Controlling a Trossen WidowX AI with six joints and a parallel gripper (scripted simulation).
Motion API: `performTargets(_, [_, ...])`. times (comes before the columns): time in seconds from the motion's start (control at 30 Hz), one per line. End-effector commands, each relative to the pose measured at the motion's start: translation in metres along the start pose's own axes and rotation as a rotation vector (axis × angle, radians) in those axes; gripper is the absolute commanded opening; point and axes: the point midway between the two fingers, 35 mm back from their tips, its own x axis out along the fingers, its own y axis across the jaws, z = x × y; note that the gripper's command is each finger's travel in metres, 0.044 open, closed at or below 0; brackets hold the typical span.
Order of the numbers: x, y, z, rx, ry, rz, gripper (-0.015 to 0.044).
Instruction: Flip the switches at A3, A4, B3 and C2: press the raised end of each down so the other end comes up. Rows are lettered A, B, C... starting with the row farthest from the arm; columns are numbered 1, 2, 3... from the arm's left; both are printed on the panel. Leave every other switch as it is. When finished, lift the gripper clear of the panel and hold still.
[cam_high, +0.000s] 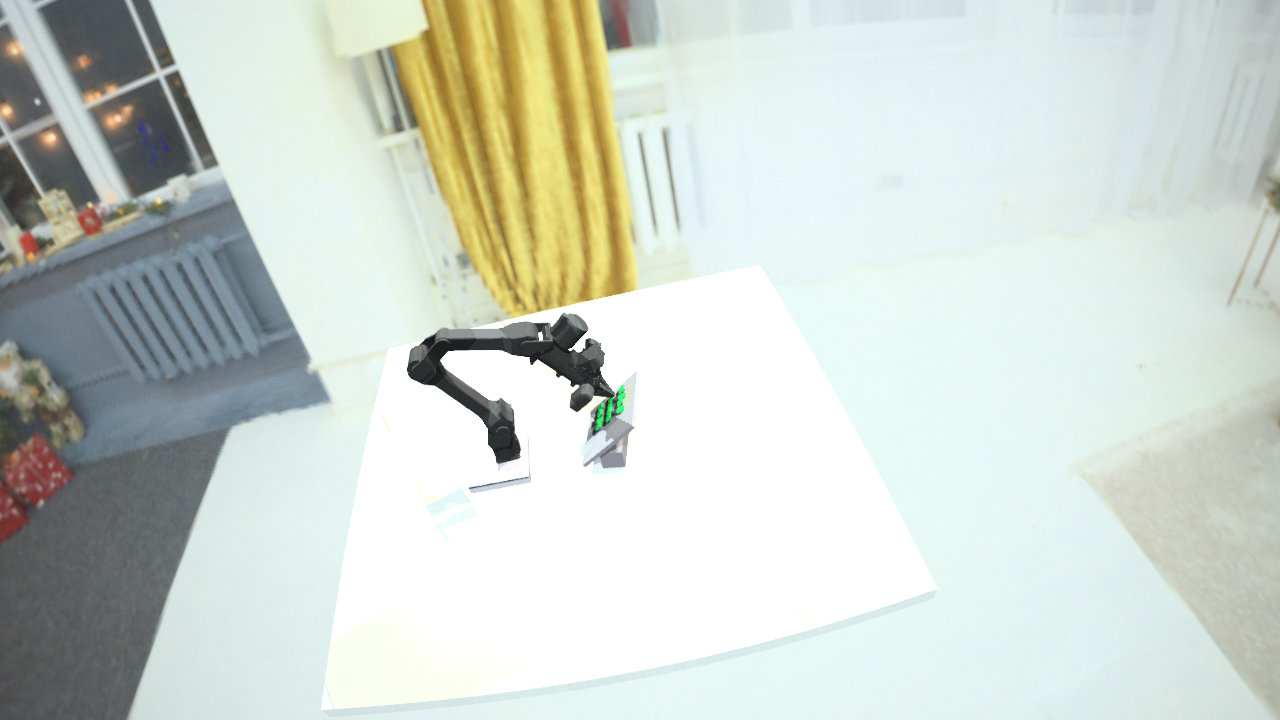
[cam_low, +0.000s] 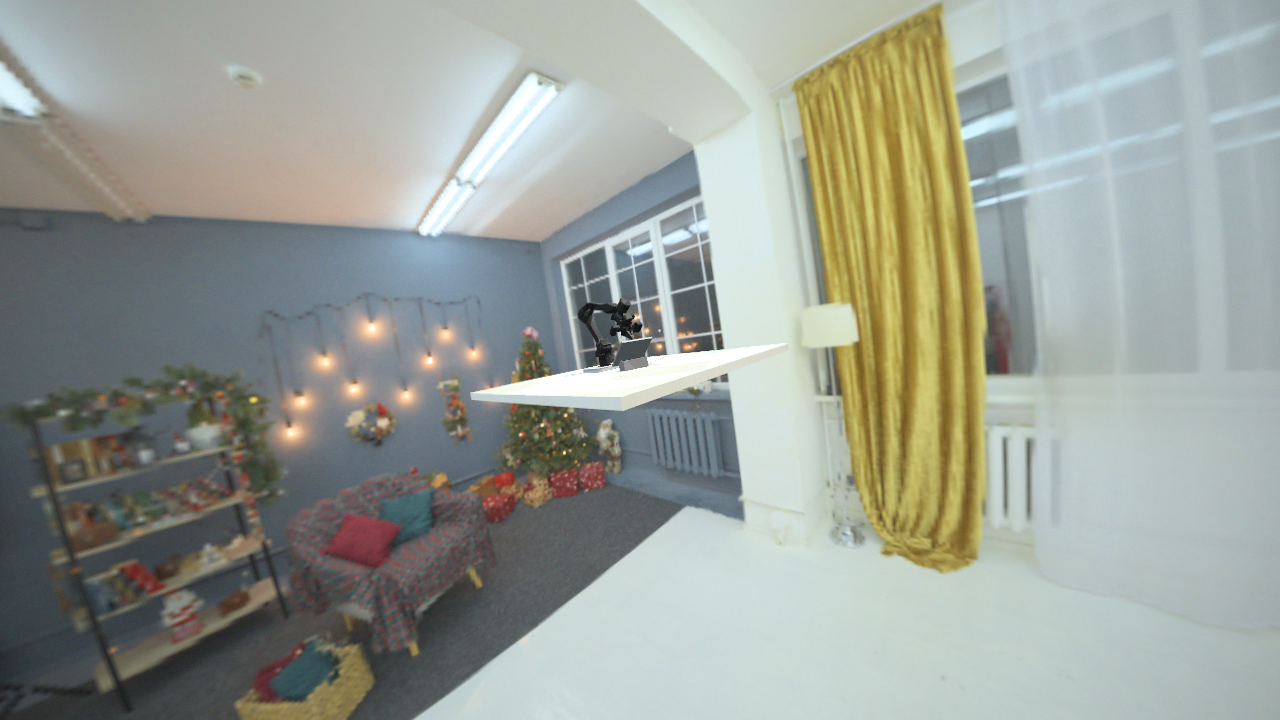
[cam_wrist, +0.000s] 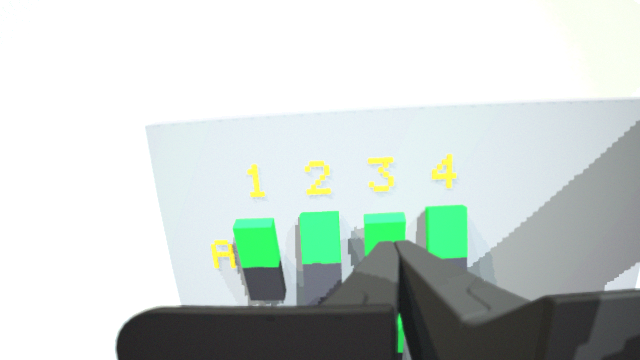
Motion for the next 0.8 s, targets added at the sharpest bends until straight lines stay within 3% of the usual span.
performTargets(0.0, [0.005,0.0,-0.004,-0.005,0.013,0.002,0.0])
performTargets(0.77, [0.018,0.0,-0.004,-0.005,0.012,0.002,0.0])
